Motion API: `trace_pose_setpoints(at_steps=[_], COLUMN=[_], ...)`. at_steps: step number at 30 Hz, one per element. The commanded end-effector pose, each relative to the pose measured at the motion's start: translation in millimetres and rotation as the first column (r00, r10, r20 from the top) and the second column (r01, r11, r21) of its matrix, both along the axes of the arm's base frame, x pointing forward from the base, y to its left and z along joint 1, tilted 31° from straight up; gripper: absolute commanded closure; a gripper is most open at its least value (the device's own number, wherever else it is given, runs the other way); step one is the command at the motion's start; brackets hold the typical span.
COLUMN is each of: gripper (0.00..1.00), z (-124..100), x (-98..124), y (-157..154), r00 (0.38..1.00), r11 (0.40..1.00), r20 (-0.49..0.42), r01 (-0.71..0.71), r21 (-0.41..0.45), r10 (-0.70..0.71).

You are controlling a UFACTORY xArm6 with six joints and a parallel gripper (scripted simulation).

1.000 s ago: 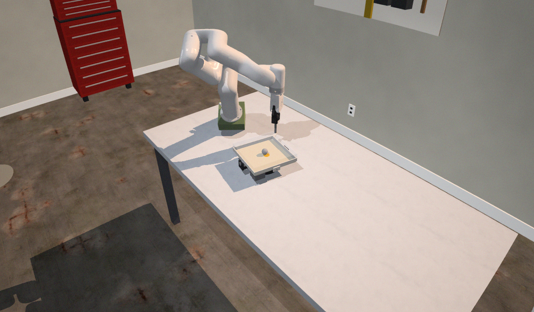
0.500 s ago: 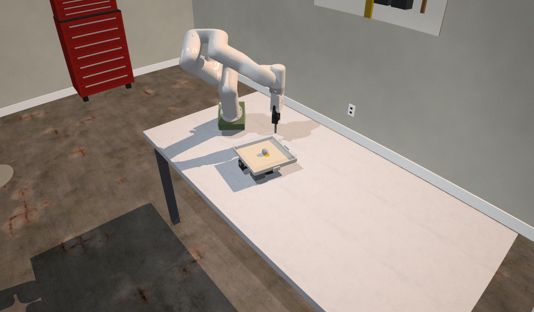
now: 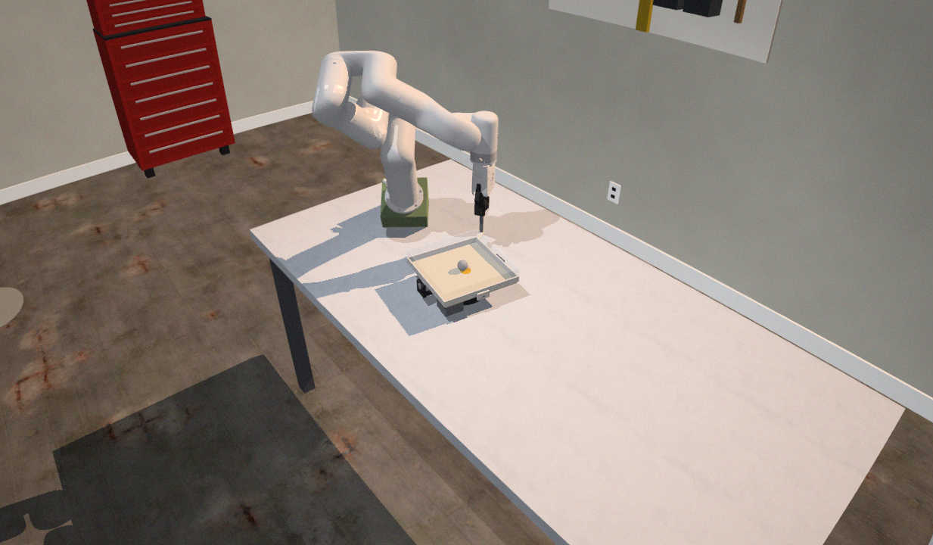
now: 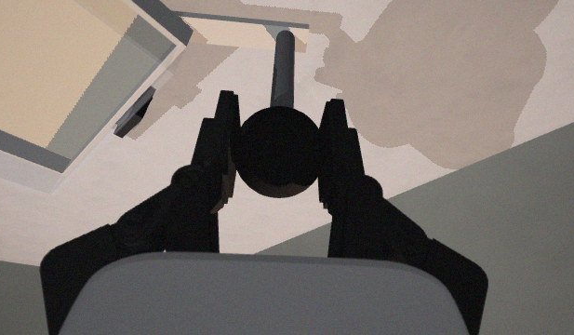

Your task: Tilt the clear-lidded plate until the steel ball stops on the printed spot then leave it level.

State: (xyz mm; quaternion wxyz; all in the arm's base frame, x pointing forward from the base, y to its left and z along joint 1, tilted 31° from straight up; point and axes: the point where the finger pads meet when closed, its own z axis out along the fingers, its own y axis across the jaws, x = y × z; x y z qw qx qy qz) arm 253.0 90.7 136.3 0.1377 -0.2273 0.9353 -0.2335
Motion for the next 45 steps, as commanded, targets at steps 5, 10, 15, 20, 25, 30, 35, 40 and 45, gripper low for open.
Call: trace_pose_setpoints(at_steps=[5,10,15,20,25,30,35,40,45], gripper=[1.0,1.0,1.0,1.0,1.0,1.0,1.0,1.0,1.0], z=[-2.7,-3.1,-3.1,-2.4,-1.7,-1.7,-0.9,0.1,0.4], x=[0.9,1.0,1.0,3.0,3.4,3.4,2.1,1.3,1.1], y=[0.4,0.4,0.4,1.5,1.8,1.8,1.2,0.9,0.9], r00=[1.0,1.0,1.0,1.0,1.0,1.0,1.0,1.0,1.0], r11=[1.0,1.0,1.0,1.0,1.0,1.0,1.0,1.0,1.0], r20=[0.003,0.003,0.003,0.003,0.003,0.003,0.003,0.003,0.003], r01=[-0.001,-0.001,-0.001,-0.001,-0.001,-0.001,-0.001,-0.001,-0.001], r21=[0.002,0.002,0.002,0.002,0.002,0.002,0.002,0.002,0.002], r10=[0.001,0.001,0.001,0.001,0.001,0.001,0.001,0.001,0.001])
